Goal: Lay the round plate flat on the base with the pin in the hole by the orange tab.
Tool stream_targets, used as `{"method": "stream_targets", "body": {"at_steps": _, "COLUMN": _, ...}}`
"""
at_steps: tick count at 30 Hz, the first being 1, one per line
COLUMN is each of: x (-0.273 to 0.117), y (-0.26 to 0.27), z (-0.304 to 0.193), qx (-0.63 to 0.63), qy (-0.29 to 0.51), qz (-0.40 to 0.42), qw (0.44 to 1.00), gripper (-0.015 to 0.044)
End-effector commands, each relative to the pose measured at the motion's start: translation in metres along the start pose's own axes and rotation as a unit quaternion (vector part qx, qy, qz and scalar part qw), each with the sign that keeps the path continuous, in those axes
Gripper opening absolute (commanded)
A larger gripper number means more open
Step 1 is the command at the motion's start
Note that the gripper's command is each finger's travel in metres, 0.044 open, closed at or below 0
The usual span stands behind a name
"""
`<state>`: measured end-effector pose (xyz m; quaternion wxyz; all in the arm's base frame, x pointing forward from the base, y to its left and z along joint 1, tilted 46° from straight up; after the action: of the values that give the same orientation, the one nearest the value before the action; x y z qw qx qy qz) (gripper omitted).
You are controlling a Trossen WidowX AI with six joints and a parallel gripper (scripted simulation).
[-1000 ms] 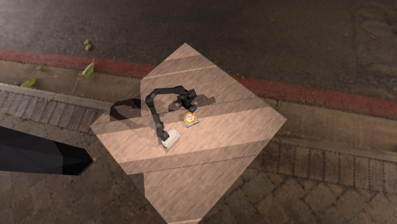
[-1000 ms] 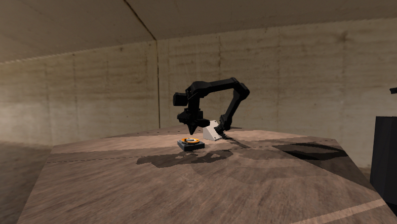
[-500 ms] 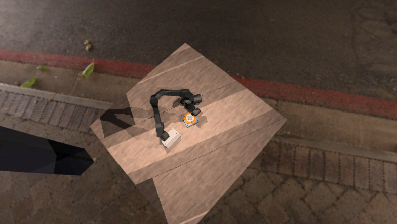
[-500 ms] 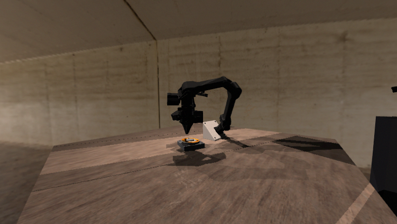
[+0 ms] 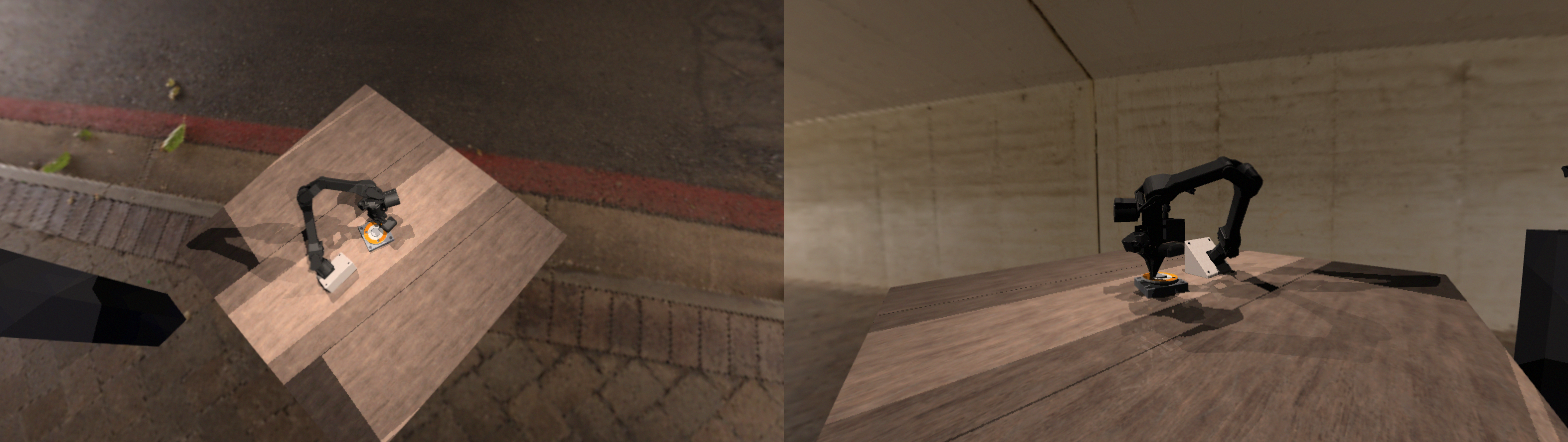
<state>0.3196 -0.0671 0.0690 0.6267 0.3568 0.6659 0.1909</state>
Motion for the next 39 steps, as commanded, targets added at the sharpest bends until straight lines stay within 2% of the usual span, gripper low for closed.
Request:
{"method": "stream_targets", "body": {"at_steps": 1, "x": 0.001, "y": -0.004, "z": 0.003, "qx": 0.003, "qy": -0.001, "qz": 0.002, "qw": 1.000, "gripper": 0.0000}}
{"method": "stream_targets", "body": {"at_steps": 31, "x": 0.002, "y": -0.030, "z": 0.012, "qx": 0.002, "qy": -0.001, "qz": 0.001, "qw": 1.000, "gripper": 0.0000}}
{"method": "stream_targets", "body": {"at_steps": 39, "x": -0.026, "y": -0.029, "z": 0.012, "qx": 0.003, "qy": -0.002, "qz": 0.000, "qw": 1.000, "gripper": 0.0000}}
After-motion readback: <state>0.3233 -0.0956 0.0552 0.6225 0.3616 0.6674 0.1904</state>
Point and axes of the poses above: the point midway between the two fingers, 35 mm back from their tips, its own x axis out along the fingers, its own y axis across the jaws, z = x × y, the point moved 5 cm from there along -x, back along the fingers, and after that the axes turned 14 degrees about x, right-handed, at the moved point
